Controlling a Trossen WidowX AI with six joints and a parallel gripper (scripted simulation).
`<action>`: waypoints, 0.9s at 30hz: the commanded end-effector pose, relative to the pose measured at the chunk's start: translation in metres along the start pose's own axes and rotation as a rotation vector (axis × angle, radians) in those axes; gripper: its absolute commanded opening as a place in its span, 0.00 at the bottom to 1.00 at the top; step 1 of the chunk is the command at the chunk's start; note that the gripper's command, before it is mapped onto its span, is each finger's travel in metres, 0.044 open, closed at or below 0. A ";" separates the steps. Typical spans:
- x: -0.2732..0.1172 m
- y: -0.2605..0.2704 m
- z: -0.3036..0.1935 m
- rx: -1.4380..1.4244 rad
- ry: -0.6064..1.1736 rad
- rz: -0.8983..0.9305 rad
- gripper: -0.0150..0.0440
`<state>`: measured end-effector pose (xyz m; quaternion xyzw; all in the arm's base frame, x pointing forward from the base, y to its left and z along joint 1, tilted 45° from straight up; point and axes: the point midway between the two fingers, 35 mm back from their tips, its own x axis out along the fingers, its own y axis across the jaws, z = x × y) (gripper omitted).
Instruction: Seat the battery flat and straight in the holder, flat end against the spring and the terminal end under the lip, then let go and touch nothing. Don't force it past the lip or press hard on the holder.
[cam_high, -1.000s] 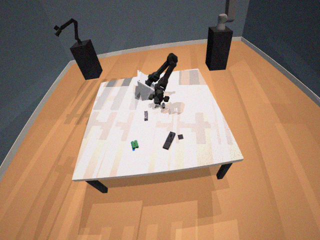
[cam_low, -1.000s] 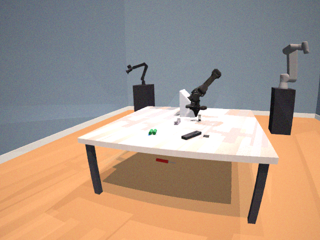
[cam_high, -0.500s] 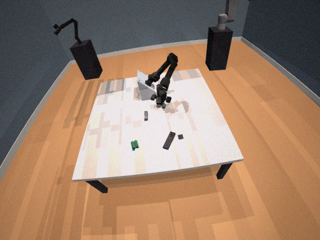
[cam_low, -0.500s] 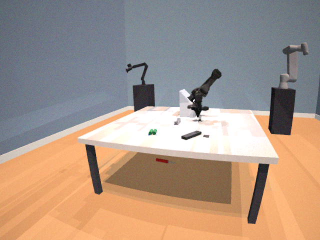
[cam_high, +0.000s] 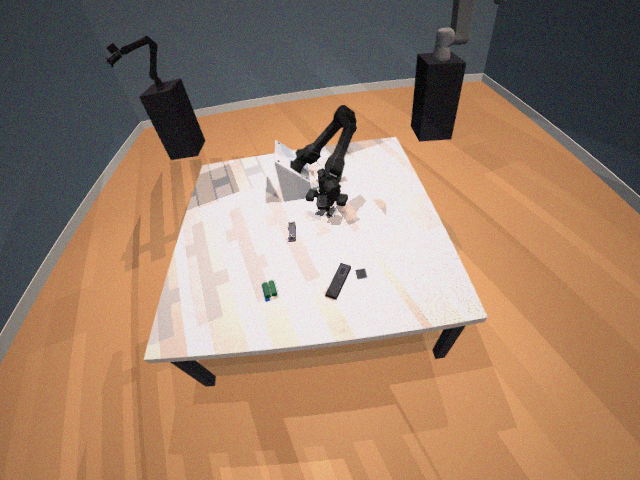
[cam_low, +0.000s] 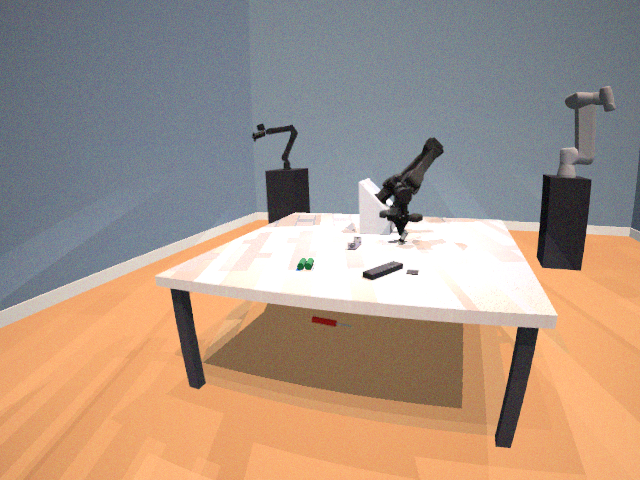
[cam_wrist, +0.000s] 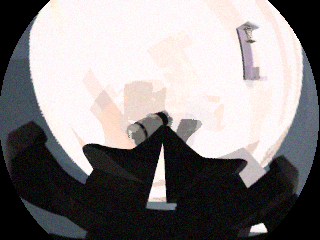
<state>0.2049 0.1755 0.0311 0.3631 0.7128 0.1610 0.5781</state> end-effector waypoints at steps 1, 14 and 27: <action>-0.003 0.011 0.001 -0.013 -0.012 0.011 0.25; -0.025 0.016 0.002 -0.009 -0.005 0.003 0.25; -0.083 0.019 0.000 -0.013 -0.013 0.010 0.25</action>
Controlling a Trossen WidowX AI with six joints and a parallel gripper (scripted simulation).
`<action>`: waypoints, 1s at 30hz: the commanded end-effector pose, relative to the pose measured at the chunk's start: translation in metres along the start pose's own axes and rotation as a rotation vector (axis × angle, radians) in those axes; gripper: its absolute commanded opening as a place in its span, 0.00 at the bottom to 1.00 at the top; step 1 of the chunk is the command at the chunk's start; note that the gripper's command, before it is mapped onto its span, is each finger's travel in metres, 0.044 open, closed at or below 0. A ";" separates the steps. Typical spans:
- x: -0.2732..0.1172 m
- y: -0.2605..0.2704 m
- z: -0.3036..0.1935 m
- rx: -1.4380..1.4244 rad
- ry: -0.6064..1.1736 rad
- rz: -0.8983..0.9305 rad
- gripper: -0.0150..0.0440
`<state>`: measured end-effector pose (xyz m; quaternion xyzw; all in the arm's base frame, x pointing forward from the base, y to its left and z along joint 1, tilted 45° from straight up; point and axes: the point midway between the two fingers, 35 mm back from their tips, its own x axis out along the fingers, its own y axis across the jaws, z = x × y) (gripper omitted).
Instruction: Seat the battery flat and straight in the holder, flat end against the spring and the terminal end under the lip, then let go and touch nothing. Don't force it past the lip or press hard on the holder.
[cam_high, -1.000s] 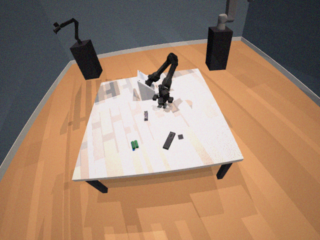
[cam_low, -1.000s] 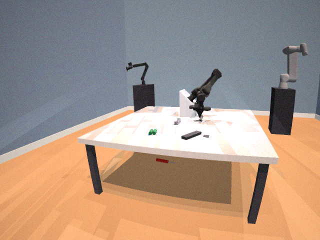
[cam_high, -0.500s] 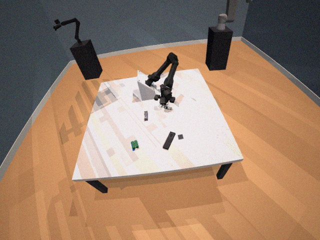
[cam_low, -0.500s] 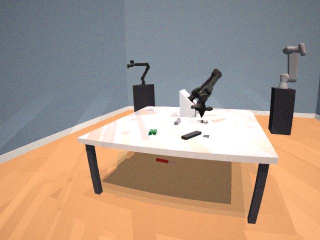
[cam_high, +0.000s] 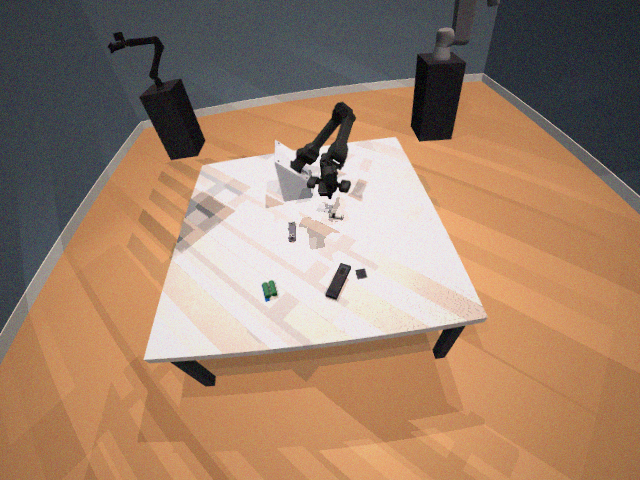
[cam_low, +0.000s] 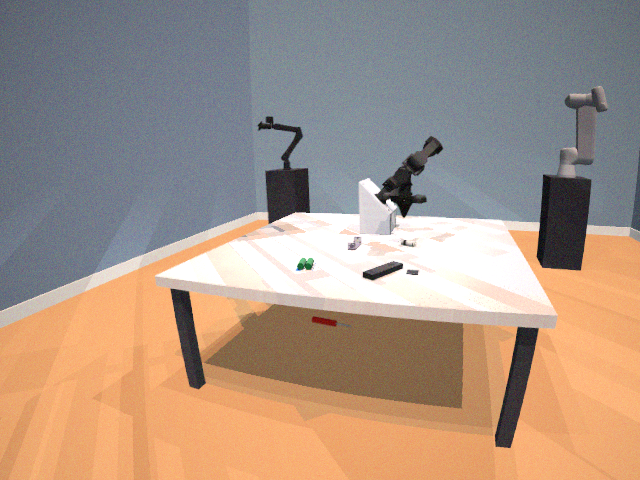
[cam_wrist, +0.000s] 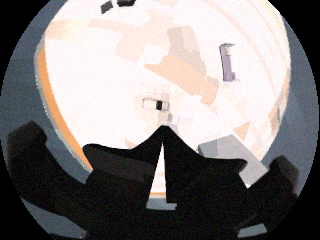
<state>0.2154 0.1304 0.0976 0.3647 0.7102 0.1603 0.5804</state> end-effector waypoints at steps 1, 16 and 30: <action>-0.004 0.003 0.000 -0.013 -0.006 0.007 0.25; 0.024 0.008 0.003 0.584 -0.004 -0.003 0.65; 0.064 0.025 0.000 1.564 0.006 0.013 0.66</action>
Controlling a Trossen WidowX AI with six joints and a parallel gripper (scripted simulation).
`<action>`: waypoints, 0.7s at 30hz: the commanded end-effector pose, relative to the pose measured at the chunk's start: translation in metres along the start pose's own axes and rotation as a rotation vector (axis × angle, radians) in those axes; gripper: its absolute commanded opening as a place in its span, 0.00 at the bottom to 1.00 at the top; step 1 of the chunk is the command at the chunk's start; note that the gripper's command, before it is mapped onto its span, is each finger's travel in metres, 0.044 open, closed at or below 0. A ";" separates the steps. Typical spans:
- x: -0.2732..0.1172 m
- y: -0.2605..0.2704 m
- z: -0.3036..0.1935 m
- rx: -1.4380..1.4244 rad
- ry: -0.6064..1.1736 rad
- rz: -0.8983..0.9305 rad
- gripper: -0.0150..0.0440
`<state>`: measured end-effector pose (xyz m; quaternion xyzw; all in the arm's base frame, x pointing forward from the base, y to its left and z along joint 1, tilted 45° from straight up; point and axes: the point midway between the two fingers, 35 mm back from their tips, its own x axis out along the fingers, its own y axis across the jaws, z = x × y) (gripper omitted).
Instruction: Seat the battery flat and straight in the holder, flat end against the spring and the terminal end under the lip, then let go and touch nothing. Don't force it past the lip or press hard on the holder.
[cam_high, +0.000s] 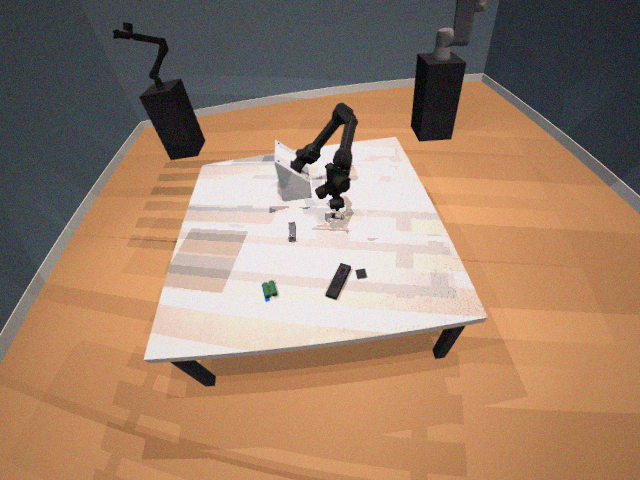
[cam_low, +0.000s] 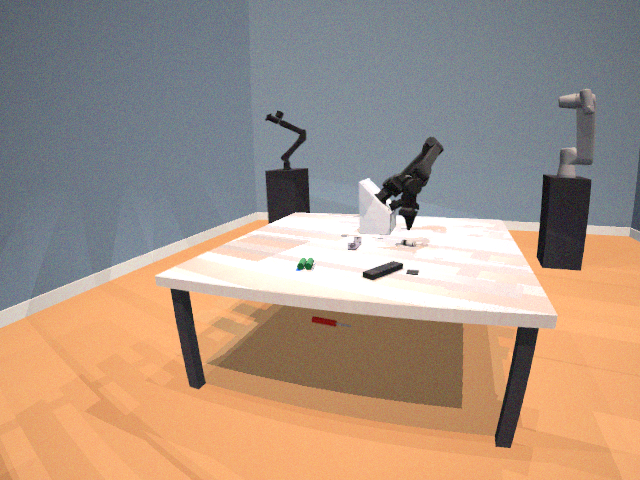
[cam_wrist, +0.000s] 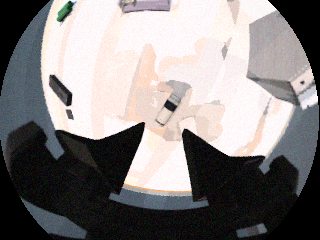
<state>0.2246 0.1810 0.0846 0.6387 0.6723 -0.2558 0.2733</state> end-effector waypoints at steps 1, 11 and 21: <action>0.020 -0.005 0.003 0.374 -0.013 -0.016 0.66; 0.020 -0.005 0.003 0.374 -0.013 -0.016 0.66; 0.035 -0.004 0.003 0.374 -0.014 -0.016 0.66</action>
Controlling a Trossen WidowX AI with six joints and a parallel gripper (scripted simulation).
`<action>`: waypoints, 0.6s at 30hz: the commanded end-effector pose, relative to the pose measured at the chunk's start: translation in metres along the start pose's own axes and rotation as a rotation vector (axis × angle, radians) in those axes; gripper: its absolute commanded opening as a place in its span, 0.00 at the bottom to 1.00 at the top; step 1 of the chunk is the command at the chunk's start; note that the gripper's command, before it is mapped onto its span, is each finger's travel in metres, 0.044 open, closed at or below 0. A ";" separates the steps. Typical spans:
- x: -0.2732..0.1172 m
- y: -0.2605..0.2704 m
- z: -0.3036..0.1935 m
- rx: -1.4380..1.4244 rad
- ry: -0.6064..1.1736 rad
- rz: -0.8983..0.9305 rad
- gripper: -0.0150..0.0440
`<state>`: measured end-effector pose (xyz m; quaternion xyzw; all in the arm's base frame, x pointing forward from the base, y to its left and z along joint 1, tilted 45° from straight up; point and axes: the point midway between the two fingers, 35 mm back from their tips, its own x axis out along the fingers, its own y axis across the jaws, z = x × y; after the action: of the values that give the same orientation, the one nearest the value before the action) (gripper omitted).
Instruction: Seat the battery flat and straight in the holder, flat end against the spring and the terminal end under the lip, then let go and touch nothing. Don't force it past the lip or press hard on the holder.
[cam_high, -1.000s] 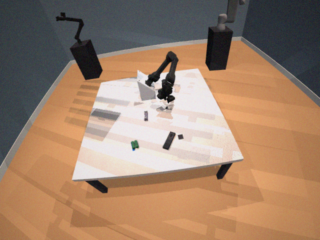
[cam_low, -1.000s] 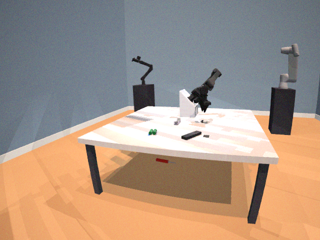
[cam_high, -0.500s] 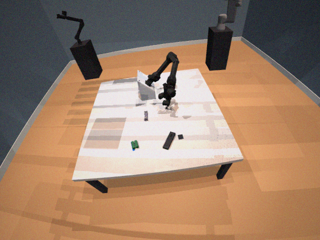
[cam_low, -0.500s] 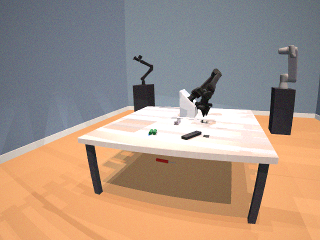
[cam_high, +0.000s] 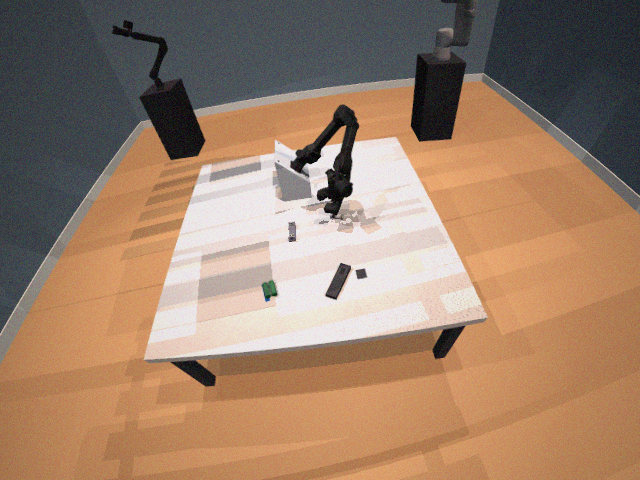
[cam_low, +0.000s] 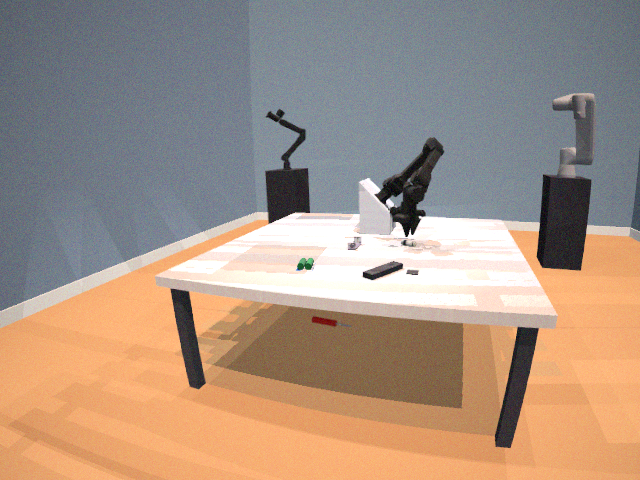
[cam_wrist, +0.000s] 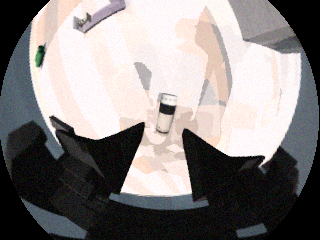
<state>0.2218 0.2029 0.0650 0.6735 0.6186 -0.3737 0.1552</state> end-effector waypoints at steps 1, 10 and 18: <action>0.007 0.000 0.005 0.016 -0.012 -0.005 0.66; 0.022 0.000 0.005 0.016 -0.012 -0.005 0.66; 0.035 -0.001 0.005 0.017 -0.010 -0.006 0.66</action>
<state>0.2200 0.2241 0.0448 0.6733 0.6192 -0.3736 0.1540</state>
